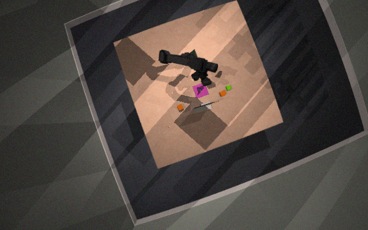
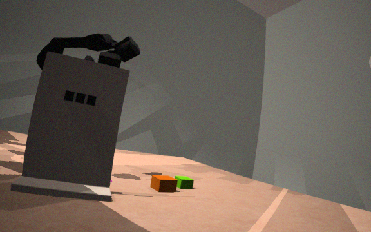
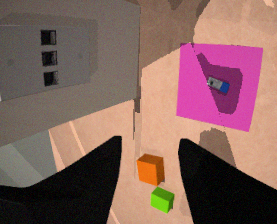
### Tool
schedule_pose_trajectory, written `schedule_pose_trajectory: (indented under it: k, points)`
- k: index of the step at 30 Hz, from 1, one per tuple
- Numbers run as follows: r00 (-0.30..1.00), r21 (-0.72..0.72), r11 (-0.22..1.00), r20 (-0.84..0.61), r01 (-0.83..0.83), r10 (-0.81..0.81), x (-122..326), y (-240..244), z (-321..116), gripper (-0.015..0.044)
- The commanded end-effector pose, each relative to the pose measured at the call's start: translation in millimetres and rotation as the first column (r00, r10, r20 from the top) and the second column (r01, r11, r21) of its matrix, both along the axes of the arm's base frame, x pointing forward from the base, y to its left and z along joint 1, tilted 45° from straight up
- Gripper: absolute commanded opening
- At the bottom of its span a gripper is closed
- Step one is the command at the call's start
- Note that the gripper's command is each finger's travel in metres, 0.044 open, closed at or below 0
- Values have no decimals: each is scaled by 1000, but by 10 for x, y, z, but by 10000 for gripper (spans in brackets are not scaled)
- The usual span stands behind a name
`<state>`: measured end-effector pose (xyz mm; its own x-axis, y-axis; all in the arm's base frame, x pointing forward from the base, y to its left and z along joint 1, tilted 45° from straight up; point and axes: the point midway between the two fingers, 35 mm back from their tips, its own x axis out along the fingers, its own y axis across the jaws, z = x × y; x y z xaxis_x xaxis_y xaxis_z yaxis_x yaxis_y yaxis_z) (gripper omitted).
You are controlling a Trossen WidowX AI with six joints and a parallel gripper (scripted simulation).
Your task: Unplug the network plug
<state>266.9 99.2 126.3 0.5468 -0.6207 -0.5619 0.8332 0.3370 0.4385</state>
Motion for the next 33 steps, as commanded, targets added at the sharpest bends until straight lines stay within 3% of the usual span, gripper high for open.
schedule_pose_trajectory:
  k: [1,9,20,33]
  points:
    - [1000,2,1000,1,0,0,-13,80,78,156]
    - [1000,-1,1000,5,0,0,-39,195,223,156]
    - [1000,-1,1000,5,0,0,-39,195,223,440]
    - [1000,-1,1000,5,0,0,-39,195,223,440]
